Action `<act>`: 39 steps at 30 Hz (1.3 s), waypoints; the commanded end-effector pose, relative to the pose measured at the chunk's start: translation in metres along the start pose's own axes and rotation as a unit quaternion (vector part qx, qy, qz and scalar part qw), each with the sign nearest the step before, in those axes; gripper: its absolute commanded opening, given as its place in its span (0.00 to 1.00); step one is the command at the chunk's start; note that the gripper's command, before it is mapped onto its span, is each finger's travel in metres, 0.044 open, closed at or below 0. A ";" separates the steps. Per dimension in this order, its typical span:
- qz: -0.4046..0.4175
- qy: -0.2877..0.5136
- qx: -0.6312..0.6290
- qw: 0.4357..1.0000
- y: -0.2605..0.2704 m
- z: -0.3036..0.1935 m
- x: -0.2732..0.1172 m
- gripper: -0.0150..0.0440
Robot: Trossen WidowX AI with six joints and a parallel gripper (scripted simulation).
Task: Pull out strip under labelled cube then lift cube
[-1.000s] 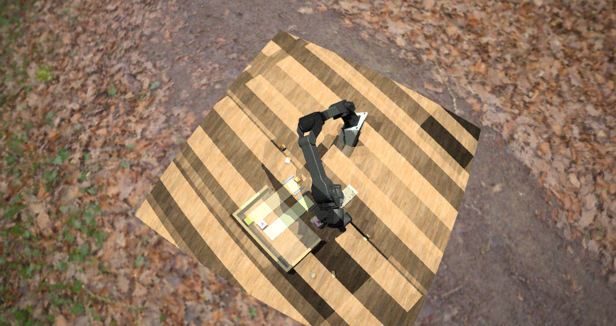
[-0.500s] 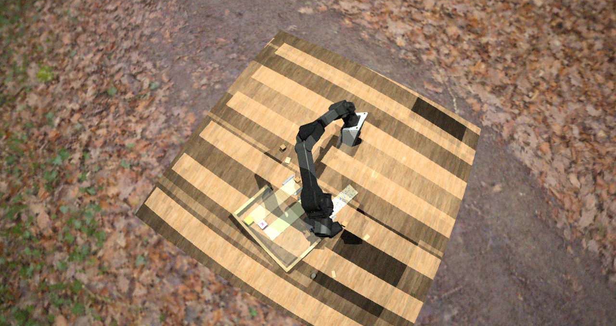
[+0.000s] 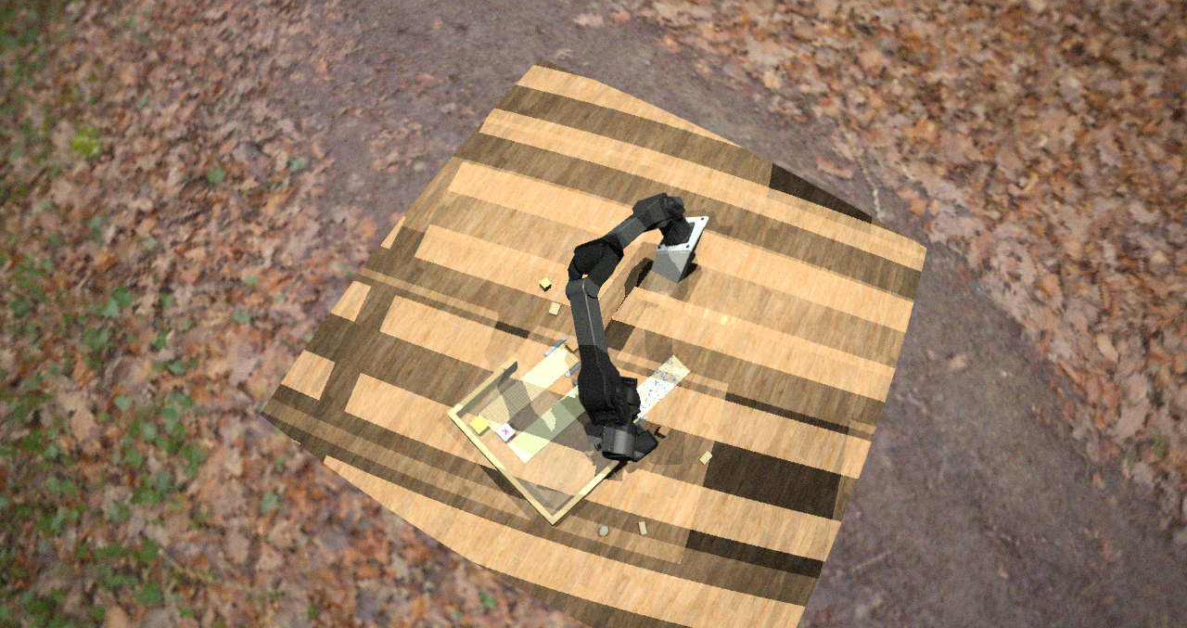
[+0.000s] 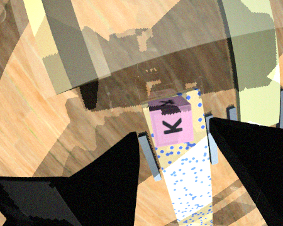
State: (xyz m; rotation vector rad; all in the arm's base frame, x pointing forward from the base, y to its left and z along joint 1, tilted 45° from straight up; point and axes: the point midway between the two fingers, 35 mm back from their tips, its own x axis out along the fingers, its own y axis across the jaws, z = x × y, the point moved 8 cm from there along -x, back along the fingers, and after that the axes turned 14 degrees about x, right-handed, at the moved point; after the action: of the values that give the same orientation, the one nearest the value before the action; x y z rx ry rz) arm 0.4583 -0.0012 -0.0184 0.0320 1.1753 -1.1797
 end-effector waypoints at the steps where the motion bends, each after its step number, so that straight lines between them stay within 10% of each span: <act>1: -0.002 -0.001 -0.002 1.000 0.000 0.000 0.006 0.68; 19: -0.002 -0.002 -0.002 1.000 -0.001 -0.001 0.033 0.68; 33: -0.001 0.000 0.000 1.000 -0.002 -0.001 0.029 0.25; 39: -0.001 0.000 -0.001 1.000 -0.013 -0.013 0.015 0.25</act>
State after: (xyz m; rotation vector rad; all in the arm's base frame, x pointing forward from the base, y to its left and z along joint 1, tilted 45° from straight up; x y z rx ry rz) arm 0.4440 -0.0173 -0.0338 0.0247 1.1797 -1.1868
